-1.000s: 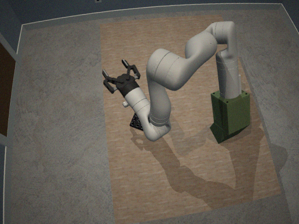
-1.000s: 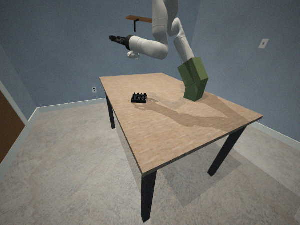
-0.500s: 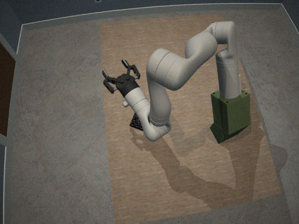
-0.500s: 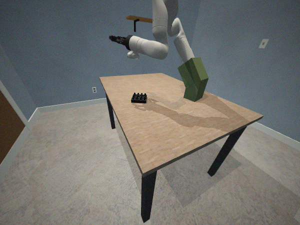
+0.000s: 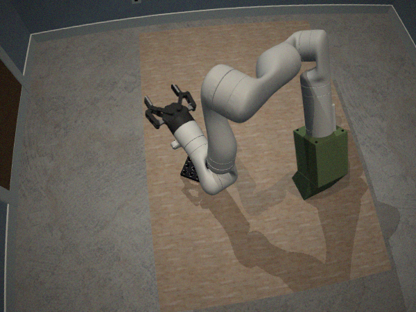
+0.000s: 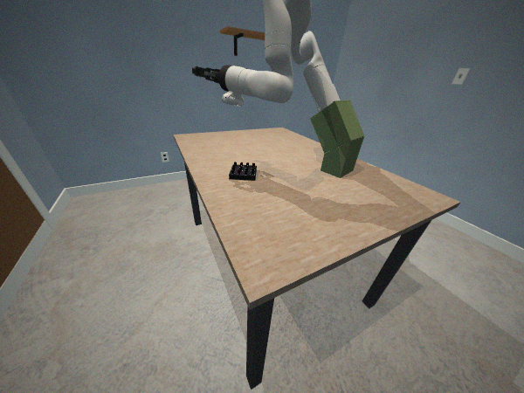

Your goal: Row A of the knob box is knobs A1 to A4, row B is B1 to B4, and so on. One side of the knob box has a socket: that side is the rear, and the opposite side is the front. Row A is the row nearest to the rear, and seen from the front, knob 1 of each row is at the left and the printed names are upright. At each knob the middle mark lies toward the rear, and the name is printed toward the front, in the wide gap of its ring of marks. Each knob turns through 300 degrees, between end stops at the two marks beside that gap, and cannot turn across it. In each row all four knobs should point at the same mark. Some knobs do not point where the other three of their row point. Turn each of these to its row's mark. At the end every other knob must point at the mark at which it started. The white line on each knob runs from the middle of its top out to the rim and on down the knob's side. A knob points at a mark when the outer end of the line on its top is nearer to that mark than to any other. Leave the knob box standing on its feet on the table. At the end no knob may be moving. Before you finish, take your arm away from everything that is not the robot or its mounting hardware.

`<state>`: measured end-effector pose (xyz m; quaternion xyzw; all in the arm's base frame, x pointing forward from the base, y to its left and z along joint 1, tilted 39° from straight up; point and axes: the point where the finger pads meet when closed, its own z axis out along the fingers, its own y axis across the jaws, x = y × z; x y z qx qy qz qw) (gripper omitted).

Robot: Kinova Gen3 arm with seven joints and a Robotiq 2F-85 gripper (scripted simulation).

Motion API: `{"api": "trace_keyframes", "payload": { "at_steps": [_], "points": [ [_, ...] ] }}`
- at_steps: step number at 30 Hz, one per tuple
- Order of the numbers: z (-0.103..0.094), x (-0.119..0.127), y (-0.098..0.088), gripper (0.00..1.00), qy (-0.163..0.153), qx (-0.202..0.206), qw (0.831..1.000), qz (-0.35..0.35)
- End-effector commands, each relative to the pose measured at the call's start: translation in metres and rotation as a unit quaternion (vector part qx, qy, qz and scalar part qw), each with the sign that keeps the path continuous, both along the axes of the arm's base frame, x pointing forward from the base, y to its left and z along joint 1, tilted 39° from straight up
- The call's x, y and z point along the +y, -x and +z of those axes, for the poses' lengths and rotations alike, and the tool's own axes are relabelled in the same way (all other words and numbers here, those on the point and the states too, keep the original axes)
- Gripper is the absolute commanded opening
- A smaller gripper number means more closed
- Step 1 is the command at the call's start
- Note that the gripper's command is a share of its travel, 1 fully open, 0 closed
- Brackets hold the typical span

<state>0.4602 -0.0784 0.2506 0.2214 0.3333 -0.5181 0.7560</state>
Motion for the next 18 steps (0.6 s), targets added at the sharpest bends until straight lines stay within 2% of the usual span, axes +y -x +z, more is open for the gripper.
{"api": "trace_keyframes", "payload": {
  "at_steps": [1,7,13,15,18],
  "points": [
    [-0.002,-0.008,0.002,1.00,-0.015,-0.007,1.000,0.000],
    [-0.016,-0.035,0.011,1.00,-0.074,-0.034,0.997,0.004],
    [-0.039,-0.068,0.027,1.00,-0.155,-0.083,0.984,0.007],
    [-0.039,-0.068,0.027,1.00,-0.155,-0.083,0.984,0.007],
    [-0.055,-0.085,0.037,1.00,-0.201,-0.116,0.973,0.007]
  ]
}}
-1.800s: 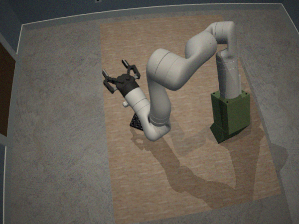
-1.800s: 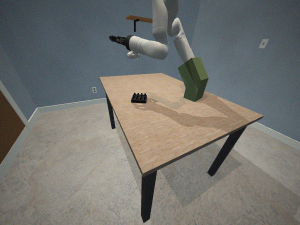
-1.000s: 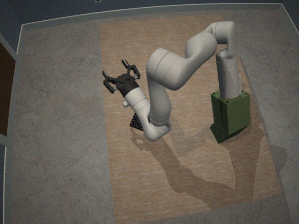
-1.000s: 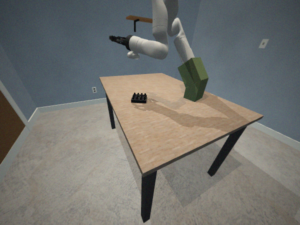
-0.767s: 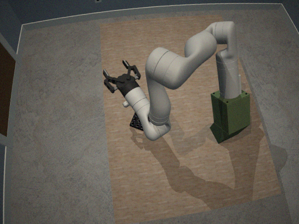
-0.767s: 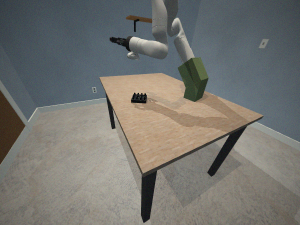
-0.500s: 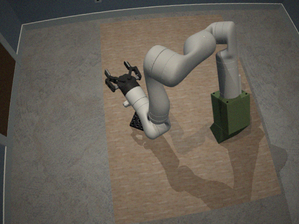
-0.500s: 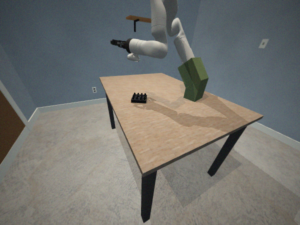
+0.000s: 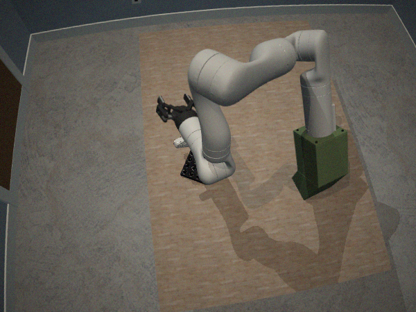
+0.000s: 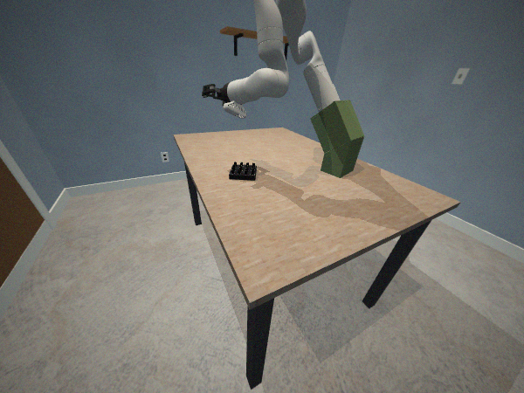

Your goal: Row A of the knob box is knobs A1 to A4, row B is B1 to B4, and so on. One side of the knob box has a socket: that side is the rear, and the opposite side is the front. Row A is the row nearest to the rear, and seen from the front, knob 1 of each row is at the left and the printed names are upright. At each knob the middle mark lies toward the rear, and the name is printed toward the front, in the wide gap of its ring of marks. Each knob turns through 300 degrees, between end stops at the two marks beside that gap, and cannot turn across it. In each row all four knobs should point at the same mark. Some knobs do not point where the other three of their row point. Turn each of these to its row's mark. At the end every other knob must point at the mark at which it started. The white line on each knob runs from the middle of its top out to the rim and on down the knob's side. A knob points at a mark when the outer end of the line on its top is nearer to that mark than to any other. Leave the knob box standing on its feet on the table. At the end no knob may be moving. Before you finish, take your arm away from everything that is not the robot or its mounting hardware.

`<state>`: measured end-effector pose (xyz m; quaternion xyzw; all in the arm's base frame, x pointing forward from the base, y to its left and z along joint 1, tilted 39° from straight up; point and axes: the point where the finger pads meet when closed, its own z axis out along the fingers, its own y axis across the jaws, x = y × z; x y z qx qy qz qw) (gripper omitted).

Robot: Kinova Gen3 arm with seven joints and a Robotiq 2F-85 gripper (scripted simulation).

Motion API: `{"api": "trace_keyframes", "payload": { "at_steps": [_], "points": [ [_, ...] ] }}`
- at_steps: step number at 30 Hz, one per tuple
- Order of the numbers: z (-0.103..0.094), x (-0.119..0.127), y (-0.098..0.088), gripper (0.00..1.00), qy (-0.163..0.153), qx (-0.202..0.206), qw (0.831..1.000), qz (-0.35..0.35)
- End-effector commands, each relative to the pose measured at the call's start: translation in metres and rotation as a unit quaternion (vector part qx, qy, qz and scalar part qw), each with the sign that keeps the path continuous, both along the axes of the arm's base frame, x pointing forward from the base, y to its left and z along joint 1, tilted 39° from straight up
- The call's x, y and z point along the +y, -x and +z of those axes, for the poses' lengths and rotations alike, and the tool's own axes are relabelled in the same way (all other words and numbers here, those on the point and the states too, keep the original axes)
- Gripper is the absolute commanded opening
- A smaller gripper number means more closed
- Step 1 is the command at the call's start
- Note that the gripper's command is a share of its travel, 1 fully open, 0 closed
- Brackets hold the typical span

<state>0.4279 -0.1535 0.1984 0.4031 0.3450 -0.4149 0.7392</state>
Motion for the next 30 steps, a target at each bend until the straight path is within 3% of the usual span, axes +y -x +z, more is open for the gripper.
{"api": "trace_keyframes", "payload": {
  "at_steps": [1,11,16,17,22,23,28,30],
  "points": [
    [-0.008,-0.015,0.009,1.00,-0.037,-0.025,0.999,-0.006],
    [-0.041,-0.039,0.029,1.00,-0.123,-0.100,0.987,-0.014],
    [-0.041,-0.039,0.029,1.00,-0.123,-0.100,0.987,-0.014],
    [-0.048,-0.043,0.034,1.00,-0.141,-0.116,0.983,-0.016],
    [-0.048,-0.043,0.034,1.00,-0.141,-0.116,0.983,-0.016],
    [-0.056,-0.047,0.038,1.00,-0.159,-0.134,0.978,-0.019],
    [-0.056,-0.047,0.038,1.00,-0.159,-0.134,0.978,-0.019],
    [-0.063,-0.050,0.042,1.00,-0.176,-0.152,0.972,-0.022]
  ]
}}
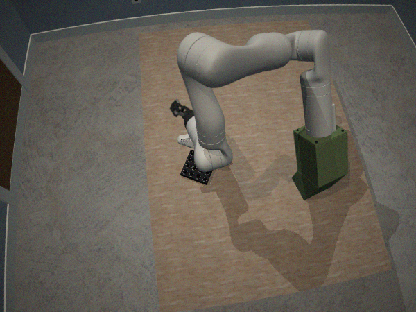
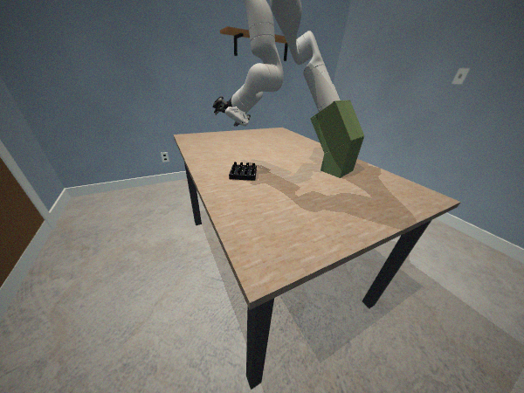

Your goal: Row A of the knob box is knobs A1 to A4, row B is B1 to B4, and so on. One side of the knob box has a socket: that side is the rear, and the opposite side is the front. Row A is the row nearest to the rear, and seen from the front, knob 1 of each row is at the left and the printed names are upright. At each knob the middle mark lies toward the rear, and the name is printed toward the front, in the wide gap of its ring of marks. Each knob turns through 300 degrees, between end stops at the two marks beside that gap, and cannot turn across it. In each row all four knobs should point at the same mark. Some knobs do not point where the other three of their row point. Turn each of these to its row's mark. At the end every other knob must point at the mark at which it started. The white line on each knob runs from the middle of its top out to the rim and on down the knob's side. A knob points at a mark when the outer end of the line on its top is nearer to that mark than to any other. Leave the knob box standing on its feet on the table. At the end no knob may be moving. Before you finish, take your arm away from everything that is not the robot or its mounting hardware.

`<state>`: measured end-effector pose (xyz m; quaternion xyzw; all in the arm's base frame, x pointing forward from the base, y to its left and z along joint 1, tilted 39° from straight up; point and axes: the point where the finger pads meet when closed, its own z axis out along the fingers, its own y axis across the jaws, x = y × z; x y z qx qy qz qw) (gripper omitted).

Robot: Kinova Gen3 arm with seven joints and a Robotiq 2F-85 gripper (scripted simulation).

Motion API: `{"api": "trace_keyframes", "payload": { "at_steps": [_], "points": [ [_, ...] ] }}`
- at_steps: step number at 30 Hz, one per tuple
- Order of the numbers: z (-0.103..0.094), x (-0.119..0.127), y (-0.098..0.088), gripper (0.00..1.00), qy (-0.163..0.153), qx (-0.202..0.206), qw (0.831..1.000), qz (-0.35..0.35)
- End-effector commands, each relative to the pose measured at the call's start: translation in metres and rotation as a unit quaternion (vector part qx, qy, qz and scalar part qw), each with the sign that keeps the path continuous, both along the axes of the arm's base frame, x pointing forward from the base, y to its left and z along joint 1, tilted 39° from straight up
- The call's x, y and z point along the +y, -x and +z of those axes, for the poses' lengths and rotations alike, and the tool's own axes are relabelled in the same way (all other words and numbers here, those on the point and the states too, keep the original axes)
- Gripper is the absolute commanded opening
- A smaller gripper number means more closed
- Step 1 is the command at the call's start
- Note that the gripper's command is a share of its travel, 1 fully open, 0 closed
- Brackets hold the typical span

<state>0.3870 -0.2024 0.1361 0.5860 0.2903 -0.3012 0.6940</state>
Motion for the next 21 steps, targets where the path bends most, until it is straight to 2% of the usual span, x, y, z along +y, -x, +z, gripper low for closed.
{"api": "trace_keyframes", "payload": {
  "at_steps": [1,4,5,10,11,19,20,21],
  "points": [
    [-0.001,-0.002,0.001,1.00,-0.006,-0.005,1.000,-0.002],
    [-0.001,-0.002,0.001,1.00,-0.006,-0.005,1.000,-0.002],
    [-0.009,-0.005,0.006,1.00,-0.024,-0.024,0.999,-0.006],
    [-0.009,-0.005,0.006,1.00,-0.024,-0.024,0.999,-0.006],
    [-0.017,-0.007,0.010,1.00,-0.042,-0.044,0.998,-0.010],
    [-0.017,-0.007,0.010,1.00,-0.042,-0.044,0.998,-0.010],
    [-0.025,-0.009,0.014,1.00,-0.060,-0.064,0.996,-0.015],
    [-0.025,-0.009,0.014,1.00,-0.060,-0.064,0.996,-0.015]
  ]
}}
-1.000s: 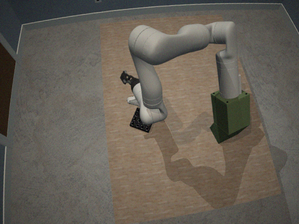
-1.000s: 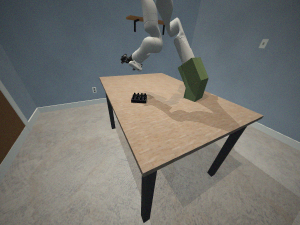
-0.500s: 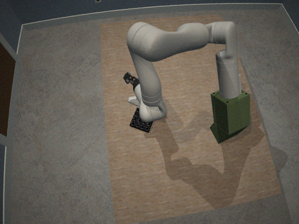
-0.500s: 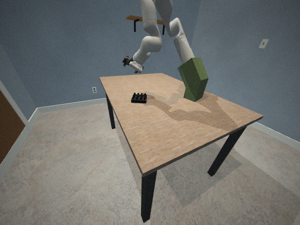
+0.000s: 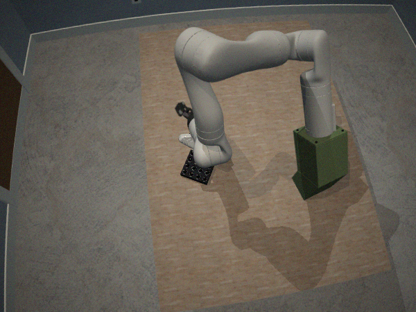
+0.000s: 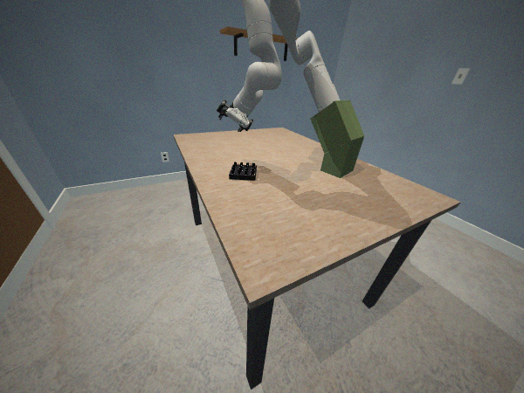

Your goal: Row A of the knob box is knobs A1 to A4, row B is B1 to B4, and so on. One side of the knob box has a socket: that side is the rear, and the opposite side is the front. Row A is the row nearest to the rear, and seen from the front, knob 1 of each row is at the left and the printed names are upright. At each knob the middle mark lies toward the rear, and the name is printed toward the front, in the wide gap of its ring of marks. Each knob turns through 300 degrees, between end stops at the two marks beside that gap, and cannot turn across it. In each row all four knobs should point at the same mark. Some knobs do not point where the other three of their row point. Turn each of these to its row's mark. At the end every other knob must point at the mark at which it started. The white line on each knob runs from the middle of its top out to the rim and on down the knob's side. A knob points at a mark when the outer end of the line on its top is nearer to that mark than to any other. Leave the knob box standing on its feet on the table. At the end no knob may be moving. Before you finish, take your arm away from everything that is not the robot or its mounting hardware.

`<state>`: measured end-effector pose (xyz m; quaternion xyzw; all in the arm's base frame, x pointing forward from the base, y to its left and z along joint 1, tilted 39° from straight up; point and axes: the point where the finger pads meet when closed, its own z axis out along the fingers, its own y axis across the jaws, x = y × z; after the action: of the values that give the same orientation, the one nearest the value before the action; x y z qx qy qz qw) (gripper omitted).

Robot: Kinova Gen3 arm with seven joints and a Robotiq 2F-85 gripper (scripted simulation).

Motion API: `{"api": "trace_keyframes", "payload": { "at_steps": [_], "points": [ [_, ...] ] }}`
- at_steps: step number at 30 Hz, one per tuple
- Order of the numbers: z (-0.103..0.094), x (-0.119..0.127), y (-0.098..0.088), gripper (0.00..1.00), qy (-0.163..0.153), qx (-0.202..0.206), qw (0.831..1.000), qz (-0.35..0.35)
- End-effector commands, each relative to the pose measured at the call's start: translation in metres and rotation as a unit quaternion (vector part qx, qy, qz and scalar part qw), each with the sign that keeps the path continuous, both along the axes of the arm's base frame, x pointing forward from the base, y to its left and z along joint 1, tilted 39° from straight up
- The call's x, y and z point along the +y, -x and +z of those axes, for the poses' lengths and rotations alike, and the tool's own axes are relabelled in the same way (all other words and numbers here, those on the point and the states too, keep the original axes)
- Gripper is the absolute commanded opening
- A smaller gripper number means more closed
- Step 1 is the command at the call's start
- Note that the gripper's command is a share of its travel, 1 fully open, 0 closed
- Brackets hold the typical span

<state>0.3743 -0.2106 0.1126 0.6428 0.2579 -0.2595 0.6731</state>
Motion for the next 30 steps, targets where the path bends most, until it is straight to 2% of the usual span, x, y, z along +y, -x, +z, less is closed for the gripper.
{"api": "trace_keyframes", "payload": {
  "at_steps": [1,4,5,10,11,16,17,22,23,28,29,30],
  "points": [
    [-0.001,-0.001,0.001,1.00,-0.006,-0.006,1.000,-0.002],
    [-0.001,-0.001,0.001,1.00,-0.006,-0.006,1.000,-0.002],
    [-0.009,-0.003,0.005,1.00,-0.024,-0.026,0.999,-0.007],
    [-0.009,-0.003,0.005,1.00,-0.024,-0.026,0.999,-0.007],
    [-0.017,-0.004,0.009,1.00,-0.041,-0.047,0.998,-0.013],
    [-0.017,-0.004,0.009,1.00,-0.041,-0.047,0.998,-0.013],
    [-0.026,-0.005,0.013,1.00,-0.059,-0.068,0.996,-0.019],
    [-0.026,-0.005,0.013,1.00,-0.059,-0.068,0.996,-0.019],
    [-0.034,-0.005,0.016,1.00,-0.076,-0.089,0.993,-0.025],
    [-0.034,-0.005,0.016,1.00,-0.076,-0.089,0.993,-0.025],
    [-0.042,-0.005,0.019,1.00,-0.092,-0.110,0.989,-0.031],
    [-0.042,-0.005,0.019,1.00,-0.092,-0.110,0.989,-0.031]
  ]
}}
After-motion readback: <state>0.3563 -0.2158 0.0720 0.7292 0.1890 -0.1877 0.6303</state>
